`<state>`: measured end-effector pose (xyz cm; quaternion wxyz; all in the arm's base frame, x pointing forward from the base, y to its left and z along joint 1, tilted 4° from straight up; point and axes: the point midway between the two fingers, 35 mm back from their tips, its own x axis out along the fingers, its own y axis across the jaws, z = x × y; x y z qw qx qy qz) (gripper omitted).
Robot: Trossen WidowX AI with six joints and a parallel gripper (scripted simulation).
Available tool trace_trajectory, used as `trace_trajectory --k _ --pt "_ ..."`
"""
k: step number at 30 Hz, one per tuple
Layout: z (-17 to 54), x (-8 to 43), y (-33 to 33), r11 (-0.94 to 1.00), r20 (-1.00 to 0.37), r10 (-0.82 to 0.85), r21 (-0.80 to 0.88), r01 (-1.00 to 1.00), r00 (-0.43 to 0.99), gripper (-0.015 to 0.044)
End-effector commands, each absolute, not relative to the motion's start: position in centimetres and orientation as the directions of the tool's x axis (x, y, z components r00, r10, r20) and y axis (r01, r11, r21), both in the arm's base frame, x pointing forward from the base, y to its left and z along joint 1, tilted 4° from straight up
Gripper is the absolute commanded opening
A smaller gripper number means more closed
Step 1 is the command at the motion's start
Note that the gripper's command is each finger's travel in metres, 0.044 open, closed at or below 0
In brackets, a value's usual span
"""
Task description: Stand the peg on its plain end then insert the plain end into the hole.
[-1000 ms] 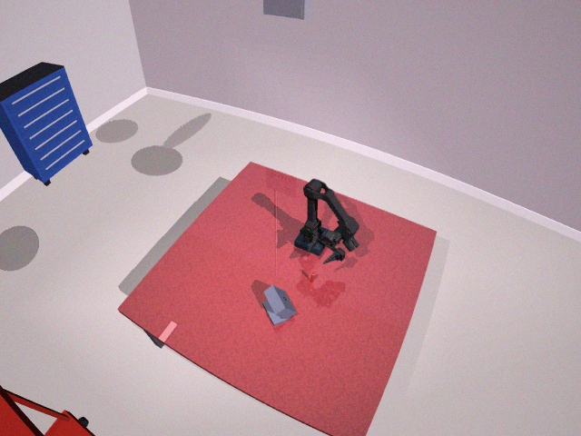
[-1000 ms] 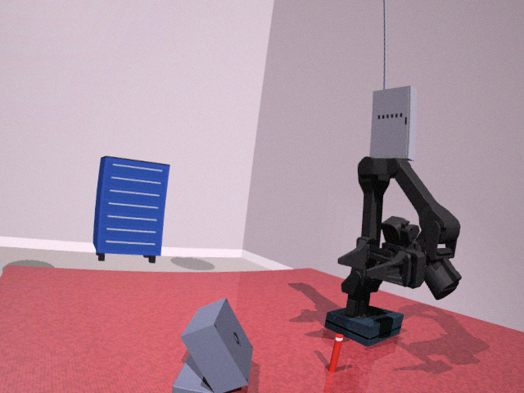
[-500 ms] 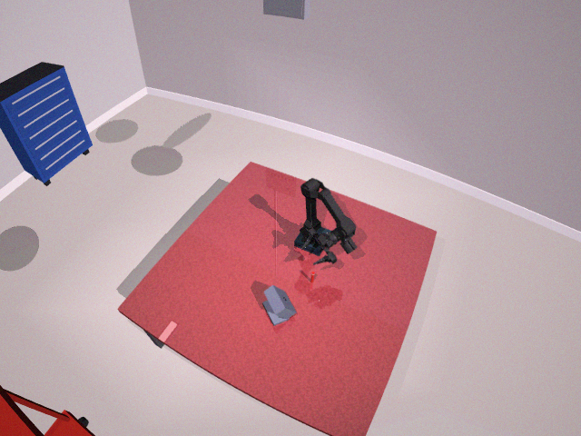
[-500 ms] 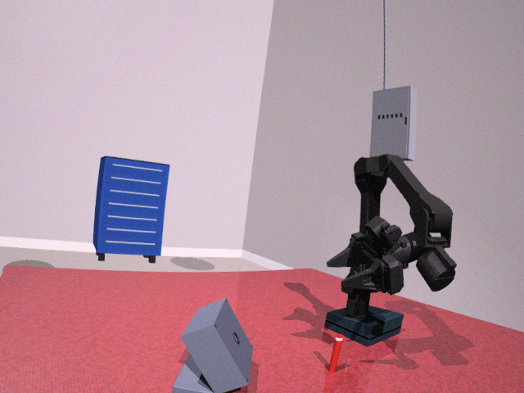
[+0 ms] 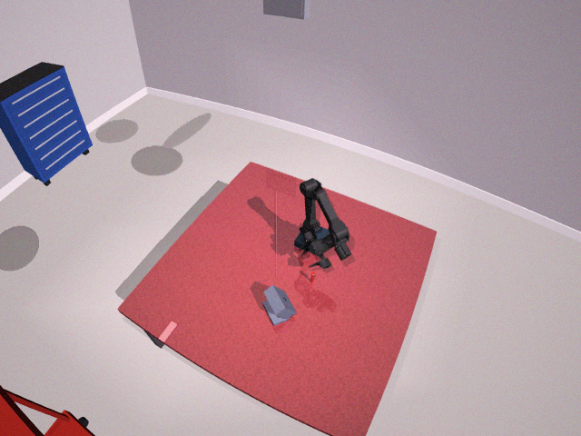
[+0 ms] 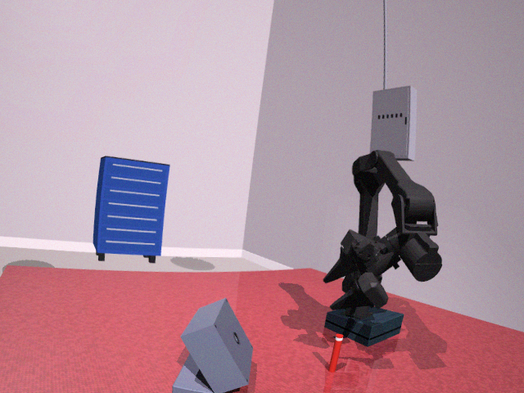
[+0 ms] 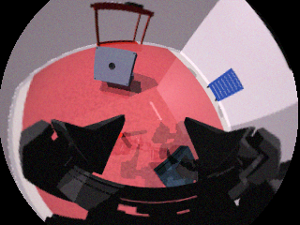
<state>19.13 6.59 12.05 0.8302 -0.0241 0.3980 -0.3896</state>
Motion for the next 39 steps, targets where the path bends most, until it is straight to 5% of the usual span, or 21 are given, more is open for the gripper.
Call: trace_trajectory --k 1,24,39 --pt "11.4 19.2 6.8 0.704 -0.722 -0.624 -0.356 0.614 0.298 0.044" --pt "10.4 22.0 9.9 0.883 -0.997 -0.072 -0.052 0.467 0.024 0.044" --pt "9.2 22.1 9.8 0.929 -0.997 -0.067 -0.053 0.367 0.024 0.044"
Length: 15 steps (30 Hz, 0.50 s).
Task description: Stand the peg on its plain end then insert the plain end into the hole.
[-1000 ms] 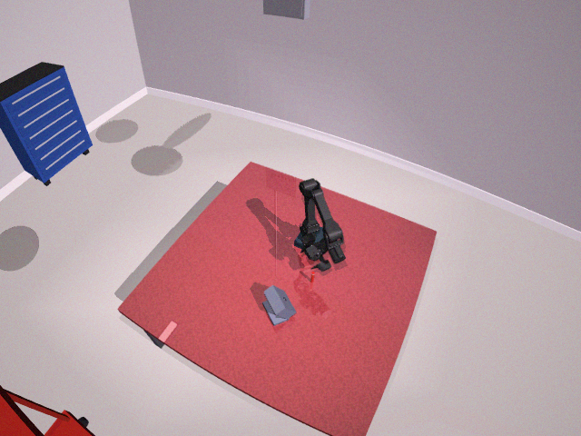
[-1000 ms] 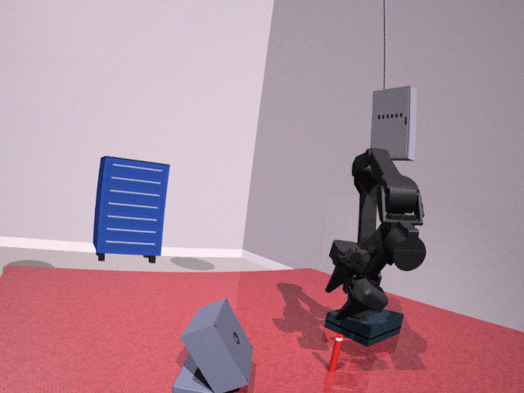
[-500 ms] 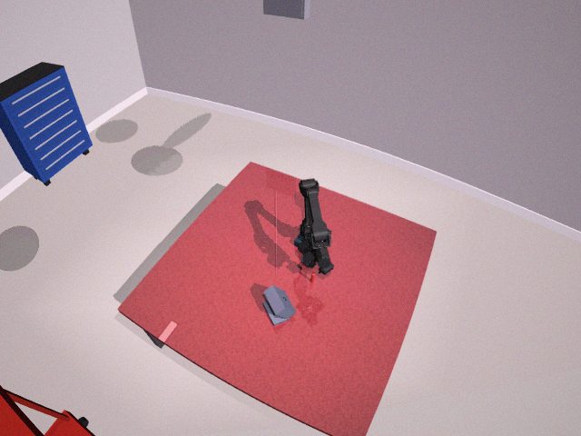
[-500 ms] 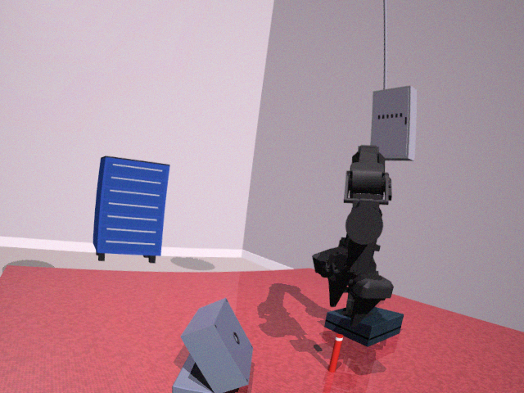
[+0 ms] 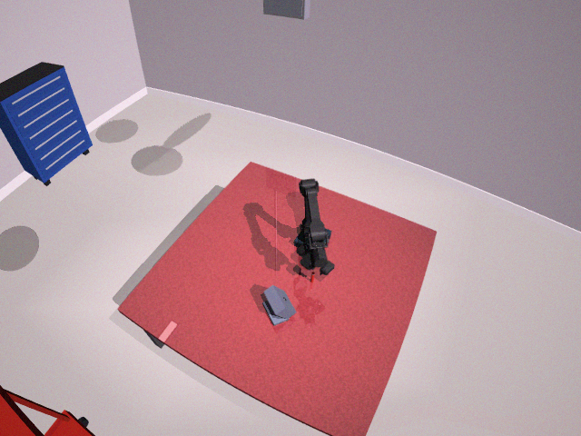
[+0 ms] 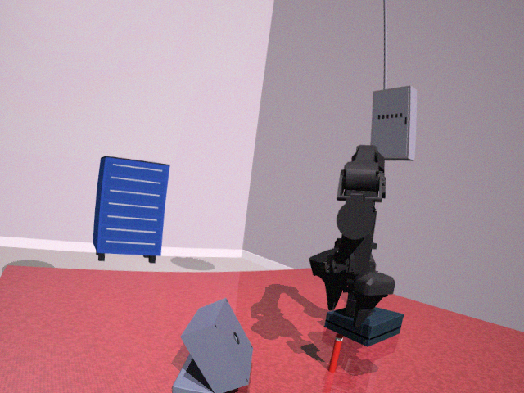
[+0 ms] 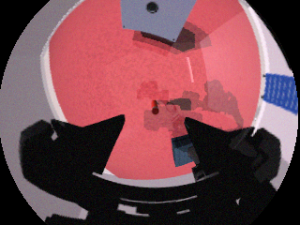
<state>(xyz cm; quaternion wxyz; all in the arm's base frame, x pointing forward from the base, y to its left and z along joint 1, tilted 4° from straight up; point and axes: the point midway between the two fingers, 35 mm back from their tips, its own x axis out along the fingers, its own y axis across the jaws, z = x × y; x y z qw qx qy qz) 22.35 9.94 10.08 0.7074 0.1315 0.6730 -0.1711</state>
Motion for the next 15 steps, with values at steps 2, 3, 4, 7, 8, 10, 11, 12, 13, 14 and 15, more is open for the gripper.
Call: trace_trajectory --k 2,3,4,7,8,10,11,12,13,14,15 --pt "8.7 22.1 9.8 0.944 -0.997 -0.067 -0.055 0.325 0.024 0.044" --pt "8.5 22.1 9.8 0.948 -0.997 -0.067 -0.056 0.314 0.024 0.044" --pt "8.5 22.1 9.8 0.949 -0.997 -0.067 -0.056 0.31 0.024 0.044" --pt "8.5 22.1 9.8 0.949 -0.997 -0.067 -0.056 0.31 0.024 0.044" --pt "8.4 22.1 9.8 0.949 -0.997 -0.067 -0.056 0.31 0.024 0.044" --pt "8.2 22.2 9.8 0.949 -0.997 -0.067 -0.056 0.31 0.024 0.044" --pt "8.1 22.2 9.8 0.949 -0.997 -0.067 -0.056 0.31 0.024 0.044" --pt "7.9 22.2 9.8 0.949 -0.997 -0.067 -0.056 0.31 0.024 0.044" --pt "7.8 22.2 9.8 0.949 -0.997 -0.067 -0.056 0.31 0.024 0.044" --pt "7.6 22.2 9.8 0.949 -0.997 -0.067 -0.056 0.31 0.024 0.044" --pt "7.4 22.3 9.8 0.949 -0.997 -0.067 -0.056 0.31 0.024 0.044"
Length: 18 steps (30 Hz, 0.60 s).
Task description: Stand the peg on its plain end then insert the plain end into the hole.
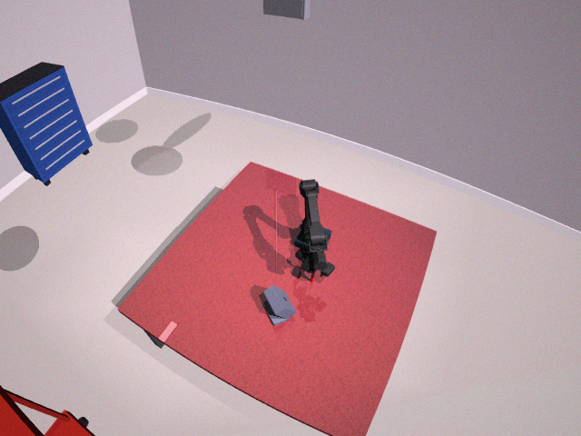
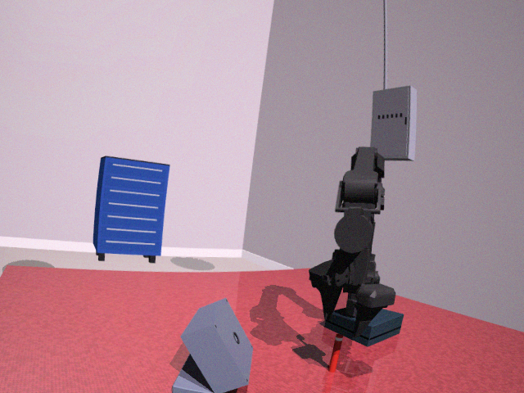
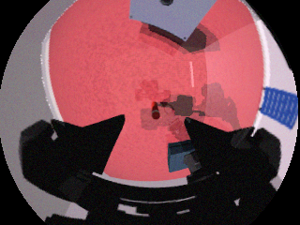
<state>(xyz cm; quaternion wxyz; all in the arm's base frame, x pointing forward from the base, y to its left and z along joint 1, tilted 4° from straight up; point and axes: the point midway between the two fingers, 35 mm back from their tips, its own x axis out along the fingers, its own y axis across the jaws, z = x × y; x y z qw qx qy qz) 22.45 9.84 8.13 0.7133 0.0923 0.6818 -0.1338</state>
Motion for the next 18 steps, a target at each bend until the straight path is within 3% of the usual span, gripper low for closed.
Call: trace_trajectory --k 1,18 --pt "7.3 22.3 9.7 0.949 -0.997 -0.067 -0.056 0.31 0.024 0.044" --pt "4.5 22.4 9.6 0.949 -0.997 -0.067 -0.056 0.31 0.024 0.044"
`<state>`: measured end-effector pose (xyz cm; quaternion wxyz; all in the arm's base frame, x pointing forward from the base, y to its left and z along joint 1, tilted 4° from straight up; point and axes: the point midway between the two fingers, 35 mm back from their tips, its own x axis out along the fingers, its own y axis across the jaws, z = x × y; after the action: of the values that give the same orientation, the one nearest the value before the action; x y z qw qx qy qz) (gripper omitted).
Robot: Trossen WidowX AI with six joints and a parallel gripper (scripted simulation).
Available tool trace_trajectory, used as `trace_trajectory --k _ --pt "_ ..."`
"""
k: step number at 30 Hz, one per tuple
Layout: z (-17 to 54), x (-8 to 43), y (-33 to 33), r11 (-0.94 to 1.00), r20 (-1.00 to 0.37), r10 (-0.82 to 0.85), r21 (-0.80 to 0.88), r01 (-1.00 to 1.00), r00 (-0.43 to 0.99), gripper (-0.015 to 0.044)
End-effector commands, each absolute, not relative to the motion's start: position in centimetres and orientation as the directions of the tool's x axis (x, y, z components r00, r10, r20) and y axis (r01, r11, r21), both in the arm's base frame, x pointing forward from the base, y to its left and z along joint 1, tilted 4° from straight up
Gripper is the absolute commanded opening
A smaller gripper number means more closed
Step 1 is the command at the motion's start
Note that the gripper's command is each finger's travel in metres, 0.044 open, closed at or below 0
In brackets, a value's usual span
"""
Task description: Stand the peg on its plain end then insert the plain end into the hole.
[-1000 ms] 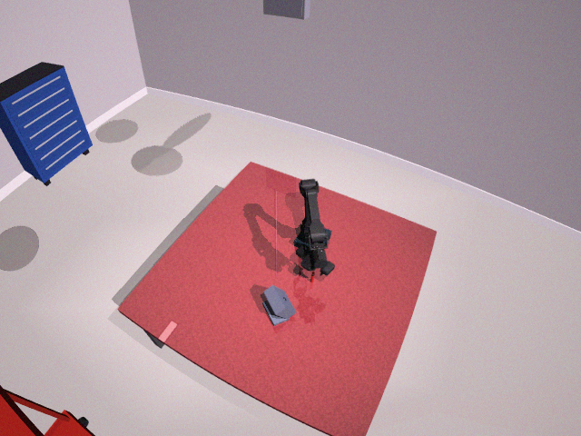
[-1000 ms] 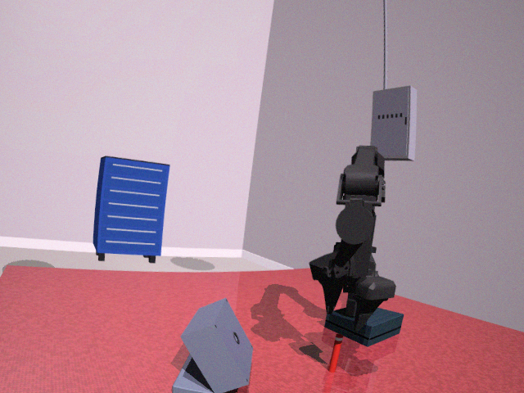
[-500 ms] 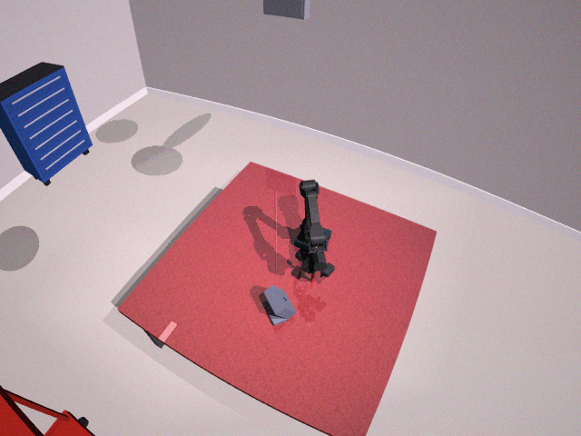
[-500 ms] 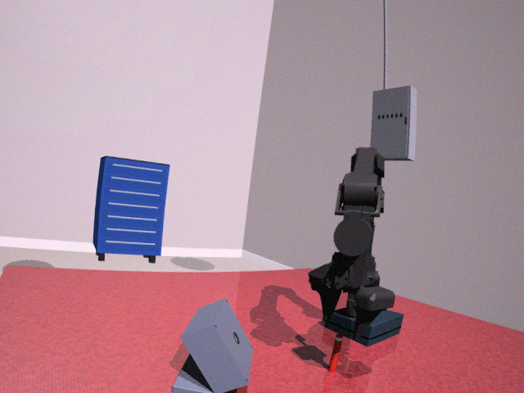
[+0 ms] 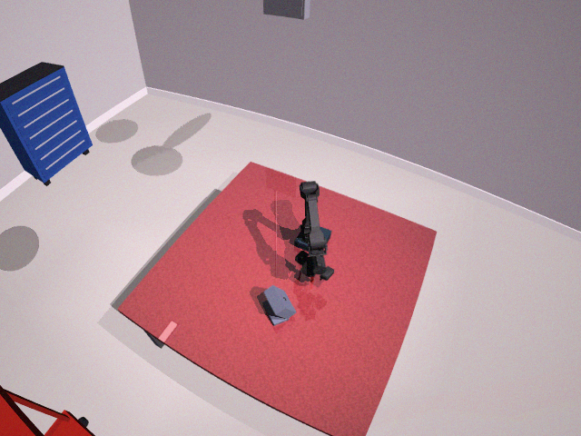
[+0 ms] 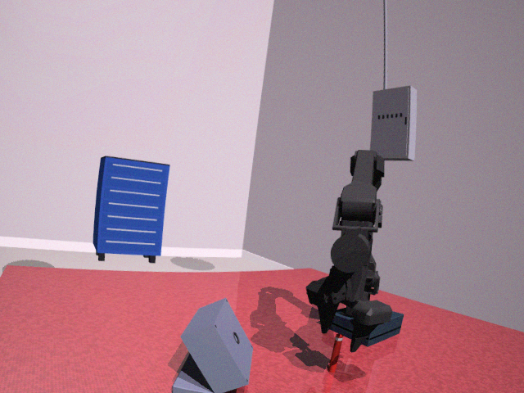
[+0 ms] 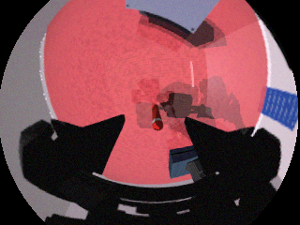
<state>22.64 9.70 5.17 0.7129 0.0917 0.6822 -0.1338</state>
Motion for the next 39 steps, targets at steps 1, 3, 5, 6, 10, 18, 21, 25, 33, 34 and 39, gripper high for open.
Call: trace_trajectory --k 1,3,5,6,10,18,21,25,33,34,39 --pt "4.3 22.4 9.6 0.949 -0.997 -0.067 -0.056 0.31 0.024 0.044" --pt "4.0 22.4 9.5 0.949 -0.997 -0.067 -0.056 0.31 0.024 0.044" --pt "3.7 22.4 9.5 0.949 -0.997 -0.067 -0.056 0.31 0.024 0.044" --pt "3.5 22.4 9.5 0.949 -0.997 -0.067 -0.056 0.31 0.024 0.044" --pt "2.9 22.3 9.4 0.949 -0.997 -0.067 -0.057 0.31 0.024 0.044" --pt "2.2 22.3 9.3 0.949 -0.997 -0.067 -0.057 0.31 0.024 0.044" --pt "2.5 22.5 9.4 0.947 -0.997 -0.067 -0.054 0.316 0.03 0.0361" --pt "2.5 22.5 9.4 0.947 -0.997 -0.067 -0.054 0.316 0.03 0.0256" --pt "2.5 22.5 9.4 0.947 -0.997 -0.067 -0.054 0.316 0.03 0.0046" --pt "2.5 22.5 9.4 0.947 -0.997 -0.067 -0.054 0.316 0.03 0.004" --pt "2.5 22.5 9.4 0.947 -0.997 -0.067 -0.054 0.316 0.03 0.0006"
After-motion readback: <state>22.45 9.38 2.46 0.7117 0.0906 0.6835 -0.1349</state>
